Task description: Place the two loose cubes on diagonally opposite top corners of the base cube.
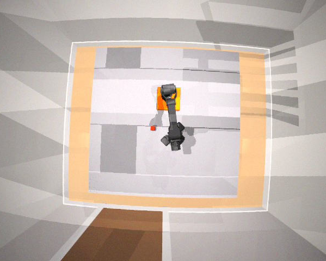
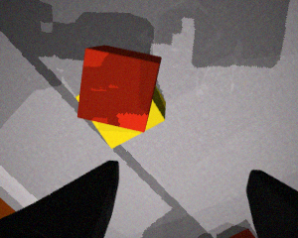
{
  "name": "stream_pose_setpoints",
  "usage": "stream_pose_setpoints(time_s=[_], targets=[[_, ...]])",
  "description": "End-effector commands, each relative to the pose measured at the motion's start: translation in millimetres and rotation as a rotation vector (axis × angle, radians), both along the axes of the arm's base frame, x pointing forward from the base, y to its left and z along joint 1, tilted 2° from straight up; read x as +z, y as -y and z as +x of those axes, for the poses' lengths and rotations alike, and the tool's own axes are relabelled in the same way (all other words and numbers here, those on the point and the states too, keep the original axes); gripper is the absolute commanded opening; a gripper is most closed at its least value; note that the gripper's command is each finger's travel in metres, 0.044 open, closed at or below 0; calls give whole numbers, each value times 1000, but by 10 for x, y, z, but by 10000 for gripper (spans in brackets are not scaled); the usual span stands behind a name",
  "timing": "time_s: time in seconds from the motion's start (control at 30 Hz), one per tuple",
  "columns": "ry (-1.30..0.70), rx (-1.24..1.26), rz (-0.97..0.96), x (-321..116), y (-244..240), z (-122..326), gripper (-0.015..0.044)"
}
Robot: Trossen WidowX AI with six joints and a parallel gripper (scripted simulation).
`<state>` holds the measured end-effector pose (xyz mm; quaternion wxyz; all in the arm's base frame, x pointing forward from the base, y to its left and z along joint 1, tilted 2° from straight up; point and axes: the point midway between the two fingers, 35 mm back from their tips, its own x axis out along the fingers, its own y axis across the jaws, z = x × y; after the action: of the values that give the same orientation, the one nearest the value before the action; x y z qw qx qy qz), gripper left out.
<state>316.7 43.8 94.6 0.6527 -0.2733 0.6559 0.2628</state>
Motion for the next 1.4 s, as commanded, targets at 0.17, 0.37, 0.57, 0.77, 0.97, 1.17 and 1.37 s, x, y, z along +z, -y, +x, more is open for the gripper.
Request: stream_pose_setpoints(time_s=[0.17, 0.37, 0.57, 0.77, 0.97, 1.17, 1.37], targets=[[7, 264, -4, 161, 680, -92, 265], [3, 447, -10, 249, 1093, -230, 265], [-12, 646, -10, 324, 1443, -412, 265], [-15, 695, -9, 342, 1524, -463, 265], [-15, 695, -9, 149, 1534, -448, 265], [-15, 695, -9, -268, 1539, -463, 265], [-15, 695, -9, -336, 1540, -463, 265]])
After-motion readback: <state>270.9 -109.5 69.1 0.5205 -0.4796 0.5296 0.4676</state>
